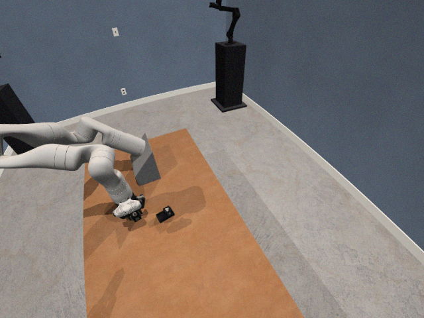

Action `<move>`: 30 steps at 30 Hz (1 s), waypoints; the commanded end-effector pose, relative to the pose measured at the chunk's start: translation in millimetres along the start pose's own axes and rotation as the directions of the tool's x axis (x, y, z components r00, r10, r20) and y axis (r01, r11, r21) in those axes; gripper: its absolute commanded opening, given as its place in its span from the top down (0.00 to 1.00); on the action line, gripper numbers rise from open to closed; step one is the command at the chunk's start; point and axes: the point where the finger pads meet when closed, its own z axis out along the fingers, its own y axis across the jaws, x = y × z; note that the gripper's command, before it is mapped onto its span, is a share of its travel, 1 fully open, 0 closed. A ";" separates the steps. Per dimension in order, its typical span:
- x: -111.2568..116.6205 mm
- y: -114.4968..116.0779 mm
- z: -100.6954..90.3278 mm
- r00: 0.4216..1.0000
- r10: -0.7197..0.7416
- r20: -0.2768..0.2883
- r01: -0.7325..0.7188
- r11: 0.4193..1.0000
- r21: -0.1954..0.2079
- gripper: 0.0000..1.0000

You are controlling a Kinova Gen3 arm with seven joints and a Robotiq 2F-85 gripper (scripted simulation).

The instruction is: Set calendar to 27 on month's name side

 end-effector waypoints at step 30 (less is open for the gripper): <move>1.4 -3.3 12.8 1.000 0.021 -0.003 -0.021 1.000 -0.001 0.72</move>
